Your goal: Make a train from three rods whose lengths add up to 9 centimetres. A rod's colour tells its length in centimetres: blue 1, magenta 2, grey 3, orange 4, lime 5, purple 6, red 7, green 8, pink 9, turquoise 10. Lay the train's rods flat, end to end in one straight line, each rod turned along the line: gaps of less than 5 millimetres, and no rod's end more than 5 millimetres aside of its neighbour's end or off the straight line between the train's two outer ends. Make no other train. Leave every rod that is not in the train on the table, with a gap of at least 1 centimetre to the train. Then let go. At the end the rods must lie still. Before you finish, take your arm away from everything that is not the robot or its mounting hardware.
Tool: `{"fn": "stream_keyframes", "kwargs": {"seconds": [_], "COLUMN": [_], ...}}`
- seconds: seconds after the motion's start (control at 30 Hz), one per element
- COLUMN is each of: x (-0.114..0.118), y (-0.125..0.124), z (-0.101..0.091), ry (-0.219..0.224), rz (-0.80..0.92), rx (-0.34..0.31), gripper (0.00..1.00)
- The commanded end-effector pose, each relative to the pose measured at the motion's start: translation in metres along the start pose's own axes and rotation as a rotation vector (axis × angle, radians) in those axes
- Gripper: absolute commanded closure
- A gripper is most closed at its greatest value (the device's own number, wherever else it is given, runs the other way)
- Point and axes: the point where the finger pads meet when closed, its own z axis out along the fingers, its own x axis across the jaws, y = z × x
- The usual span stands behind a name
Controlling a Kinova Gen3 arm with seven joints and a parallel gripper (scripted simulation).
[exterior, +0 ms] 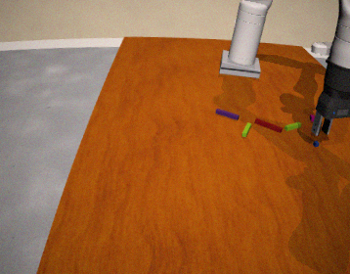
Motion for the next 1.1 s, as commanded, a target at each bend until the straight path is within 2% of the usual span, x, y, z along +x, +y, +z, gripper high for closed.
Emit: {"fn": "stream_keyframes", "kwargs": {"seconds": [0.0,0.33,1.07], "x": [-0.001,-0.001,-0.001], "y": [-0.001,0.0,0.0], "z": [0.004,0.015,0.018], "ry": [-0.002,-0.002,-0.002], "rz": [0.002,0.002,0.002], "rx": [0.002,0.002,0.002], "gripper": [0.46,0.46,0.46]}}
